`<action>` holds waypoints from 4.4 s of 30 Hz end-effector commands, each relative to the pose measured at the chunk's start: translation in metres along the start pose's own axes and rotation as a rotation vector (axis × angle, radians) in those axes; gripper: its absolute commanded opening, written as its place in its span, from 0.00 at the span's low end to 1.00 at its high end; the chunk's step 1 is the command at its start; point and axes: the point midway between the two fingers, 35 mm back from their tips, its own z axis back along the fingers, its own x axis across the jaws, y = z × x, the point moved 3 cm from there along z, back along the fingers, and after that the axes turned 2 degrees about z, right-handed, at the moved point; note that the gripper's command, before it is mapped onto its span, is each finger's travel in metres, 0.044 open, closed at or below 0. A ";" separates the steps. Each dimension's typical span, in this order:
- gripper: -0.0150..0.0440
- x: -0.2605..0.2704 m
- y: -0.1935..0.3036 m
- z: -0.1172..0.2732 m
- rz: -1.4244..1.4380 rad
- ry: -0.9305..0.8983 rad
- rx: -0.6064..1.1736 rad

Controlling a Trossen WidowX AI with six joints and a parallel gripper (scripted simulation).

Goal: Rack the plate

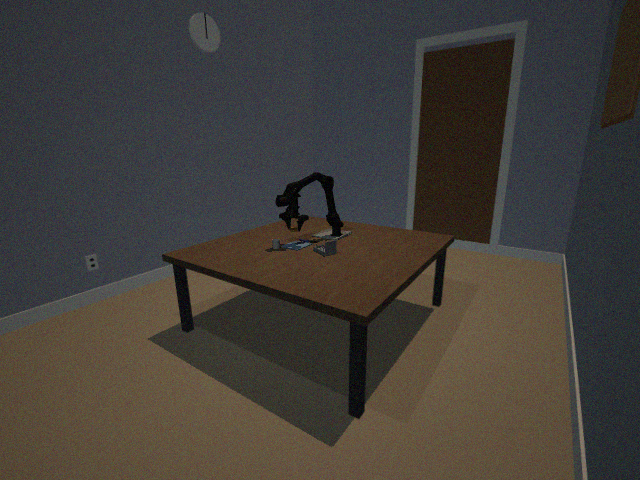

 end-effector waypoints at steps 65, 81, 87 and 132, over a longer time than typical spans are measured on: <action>0.25 0.147 -0.036 0.024 -0.290 -0.357 -0.187; 0.25 0.145 -0.069 -0.017 -0.091 -0.605 -0.439; 0.25 0.143 -0.073 -0.028 -0.002 -0.677 -0.548; 0.25 0.135 0.019 -0.057 0.866 -0.843 -1.396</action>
